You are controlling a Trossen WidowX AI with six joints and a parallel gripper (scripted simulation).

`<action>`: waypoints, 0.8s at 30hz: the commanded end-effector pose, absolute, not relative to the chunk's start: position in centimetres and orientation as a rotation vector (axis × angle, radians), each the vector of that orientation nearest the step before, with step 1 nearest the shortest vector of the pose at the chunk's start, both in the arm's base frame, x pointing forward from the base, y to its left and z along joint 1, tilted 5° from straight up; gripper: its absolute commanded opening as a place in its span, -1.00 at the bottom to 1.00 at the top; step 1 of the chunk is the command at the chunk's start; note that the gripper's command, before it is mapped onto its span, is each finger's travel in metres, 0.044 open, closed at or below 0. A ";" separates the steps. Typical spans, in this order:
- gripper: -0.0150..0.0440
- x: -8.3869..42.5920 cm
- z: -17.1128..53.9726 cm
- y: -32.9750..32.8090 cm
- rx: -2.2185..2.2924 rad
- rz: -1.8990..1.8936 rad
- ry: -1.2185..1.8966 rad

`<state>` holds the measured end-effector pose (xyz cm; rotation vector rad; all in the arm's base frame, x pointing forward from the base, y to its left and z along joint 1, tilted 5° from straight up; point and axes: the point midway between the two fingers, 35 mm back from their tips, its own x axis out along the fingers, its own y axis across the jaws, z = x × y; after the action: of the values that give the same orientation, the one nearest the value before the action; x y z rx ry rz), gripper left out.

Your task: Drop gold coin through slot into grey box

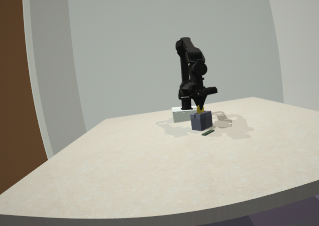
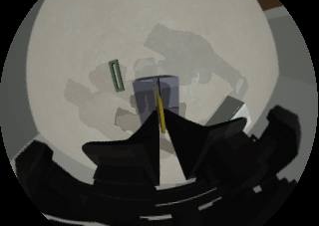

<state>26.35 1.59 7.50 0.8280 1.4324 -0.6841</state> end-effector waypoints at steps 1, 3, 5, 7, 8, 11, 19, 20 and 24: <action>-0.14 26.3 7.5 1.6 0.828 -0.684 1.432; 0.04 26.3 7.5 1.6 0.828 -0.684 1.432; 0.05 26.3 7.5 1.6 0.828 -0.684 1.432; 0.05 26.3 7.5 1.6 0.828 -0.684 1.432; 0.05 26.3 7.5 1.6 0.828 -0.684 1.432; 0.05 26.3 7.5 1.6 0.828 -0.684 1.432; 0.68 26.3 9.3 1.4 0.828 -0.684 1.432; 0.77 26.3 9.5 1.4 0.828 -0.685 1.433; 1.00 25.7 13.3 1.1 0.828 -0.692 1.441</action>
<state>25.73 1.34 10.92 0.8222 1.4596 -0.7032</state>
